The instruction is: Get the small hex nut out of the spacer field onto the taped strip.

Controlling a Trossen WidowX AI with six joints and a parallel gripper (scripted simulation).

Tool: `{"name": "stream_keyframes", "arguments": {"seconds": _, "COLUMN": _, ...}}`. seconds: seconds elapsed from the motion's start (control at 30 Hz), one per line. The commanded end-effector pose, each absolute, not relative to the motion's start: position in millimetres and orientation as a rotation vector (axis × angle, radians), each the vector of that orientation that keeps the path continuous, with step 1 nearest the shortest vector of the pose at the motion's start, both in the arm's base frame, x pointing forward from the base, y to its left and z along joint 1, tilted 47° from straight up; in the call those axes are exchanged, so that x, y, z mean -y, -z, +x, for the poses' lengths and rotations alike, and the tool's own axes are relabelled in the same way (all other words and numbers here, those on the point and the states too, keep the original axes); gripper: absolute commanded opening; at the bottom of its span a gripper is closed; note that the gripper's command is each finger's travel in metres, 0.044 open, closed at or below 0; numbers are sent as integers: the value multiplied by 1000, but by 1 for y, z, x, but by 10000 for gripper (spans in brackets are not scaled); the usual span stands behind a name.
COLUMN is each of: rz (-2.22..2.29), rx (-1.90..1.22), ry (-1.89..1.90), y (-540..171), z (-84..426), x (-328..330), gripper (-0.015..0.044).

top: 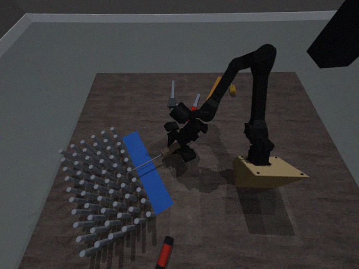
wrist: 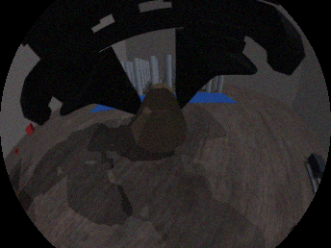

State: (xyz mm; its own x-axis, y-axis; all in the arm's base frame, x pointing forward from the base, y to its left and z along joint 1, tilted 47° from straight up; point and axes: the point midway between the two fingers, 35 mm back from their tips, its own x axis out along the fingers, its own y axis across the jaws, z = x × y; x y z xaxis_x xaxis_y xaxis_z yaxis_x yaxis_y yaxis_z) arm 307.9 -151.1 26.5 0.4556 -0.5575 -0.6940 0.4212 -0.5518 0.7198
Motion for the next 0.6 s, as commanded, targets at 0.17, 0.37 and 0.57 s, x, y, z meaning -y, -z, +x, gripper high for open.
{"name": "stream_keyframes", "arguments": {"seconds": 0.17, "rz": 1749, "rx": 122, "ry": 1265, "y": -26, "z": 316, "x": 150, "gripper": 0}}
{"name": "stream_keyframes", "arguments": {"seconds": 0.37, "rz": 1749, "rx": 122, "ry": 1265, "y": -25, "z": 319, "x": 149, "gripper": 0}}
{"name": "stream_keyframes", "arguments": {"seconds": 0.57, "rz": 1749, "rx": 122, "ry": 1264, "y": -23, "z": 322, "x": 148, "gripper": 0}}
